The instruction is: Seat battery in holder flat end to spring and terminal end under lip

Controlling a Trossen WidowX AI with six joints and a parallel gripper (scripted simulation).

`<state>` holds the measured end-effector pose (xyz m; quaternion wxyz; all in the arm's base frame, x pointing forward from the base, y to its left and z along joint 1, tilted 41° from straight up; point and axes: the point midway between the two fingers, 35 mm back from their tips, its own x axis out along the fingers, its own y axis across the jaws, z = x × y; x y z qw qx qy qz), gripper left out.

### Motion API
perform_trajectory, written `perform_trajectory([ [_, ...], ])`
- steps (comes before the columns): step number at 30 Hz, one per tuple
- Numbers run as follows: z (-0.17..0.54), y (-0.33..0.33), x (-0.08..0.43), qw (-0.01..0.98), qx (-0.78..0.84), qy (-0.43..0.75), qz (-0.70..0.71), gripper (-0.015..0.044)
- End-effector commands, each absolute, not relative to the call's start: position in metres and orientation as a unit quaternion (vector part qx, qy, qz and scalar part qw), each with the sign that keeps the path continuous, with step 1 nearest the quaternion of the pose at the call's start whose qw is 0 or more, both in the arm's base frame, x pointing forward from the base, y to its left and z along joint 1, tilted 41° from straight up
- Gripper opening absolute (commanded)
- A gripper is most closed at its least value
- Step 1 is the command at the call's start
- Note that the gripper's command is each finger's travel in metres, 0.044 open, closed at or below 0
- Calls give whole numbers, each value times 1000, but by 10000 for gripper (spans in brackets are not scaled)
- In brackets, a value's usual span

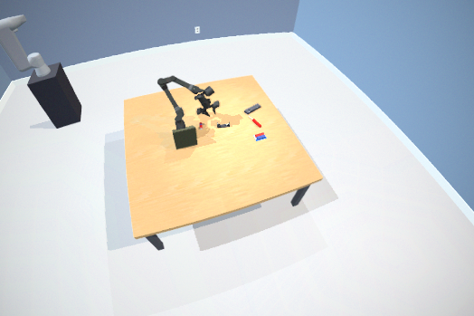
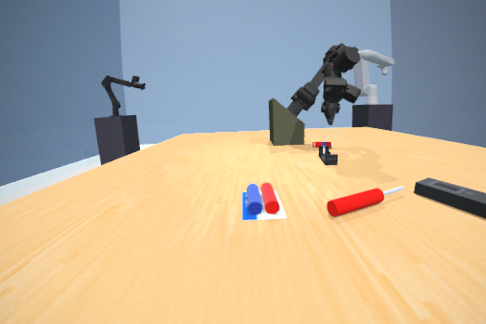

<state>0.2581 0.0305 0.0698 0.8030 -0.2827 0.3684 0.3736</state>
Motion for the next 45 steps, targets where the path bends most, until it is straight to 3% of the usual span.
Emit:
perform_trajectory([
  [1,36,59,189,712,-239,368,547,223],
  [45,0,96,178,697,-222,357,581,223],
])
